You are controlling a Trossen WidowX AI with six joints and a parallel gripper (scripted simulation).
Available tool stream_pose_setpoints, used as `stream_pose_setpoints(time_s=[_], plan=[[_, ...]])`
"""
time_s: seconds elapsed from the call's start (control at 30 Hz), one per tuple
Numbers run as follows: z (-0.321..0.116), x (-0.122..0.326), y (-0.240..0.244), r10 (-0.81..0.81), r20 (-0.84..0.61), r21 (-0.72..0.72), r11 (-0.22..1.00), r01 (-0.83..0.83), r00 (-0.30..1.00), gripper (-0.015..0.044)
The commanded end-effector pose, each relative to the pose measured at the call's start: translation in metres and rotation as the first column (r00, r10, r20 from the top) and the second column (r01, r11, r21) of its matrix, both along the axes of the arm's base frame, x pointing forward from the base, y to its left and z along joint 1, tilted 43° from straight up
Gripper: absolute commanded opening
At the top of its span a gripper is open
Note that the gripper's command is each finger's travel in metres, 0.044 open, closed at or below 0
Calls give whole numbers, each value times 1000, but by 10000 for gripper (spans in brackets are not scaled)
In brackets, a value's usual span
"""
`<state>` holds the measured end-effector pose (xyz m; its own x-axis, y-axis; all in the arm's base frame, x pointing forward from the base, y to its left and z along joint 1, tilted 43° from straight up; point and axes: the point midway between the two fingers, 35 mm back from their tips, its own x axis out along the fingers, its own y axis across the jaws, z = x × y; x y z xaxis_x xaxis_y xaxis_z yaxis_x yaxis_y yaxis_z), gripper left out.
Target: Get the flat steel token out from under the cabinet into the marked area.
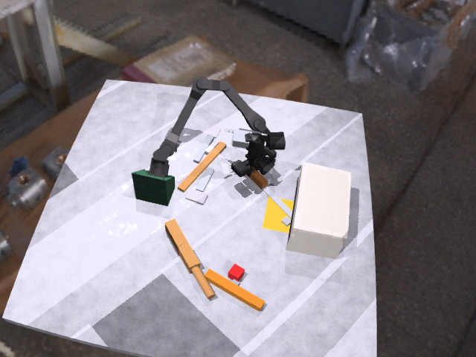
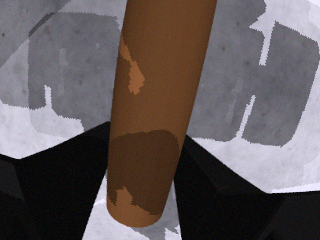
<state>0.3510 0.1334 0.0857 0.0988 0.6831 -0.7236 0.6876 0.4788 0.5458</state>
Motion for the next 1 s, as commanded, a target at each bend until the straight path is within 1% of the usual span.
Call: stream_pose_setpoints(time_s=[0.0,0.97], plan=[[-3,6,-4,1,3,1,1000,-1,1000,0],[-18,35,-25,1,4,0,1000,-1,1000,0]])
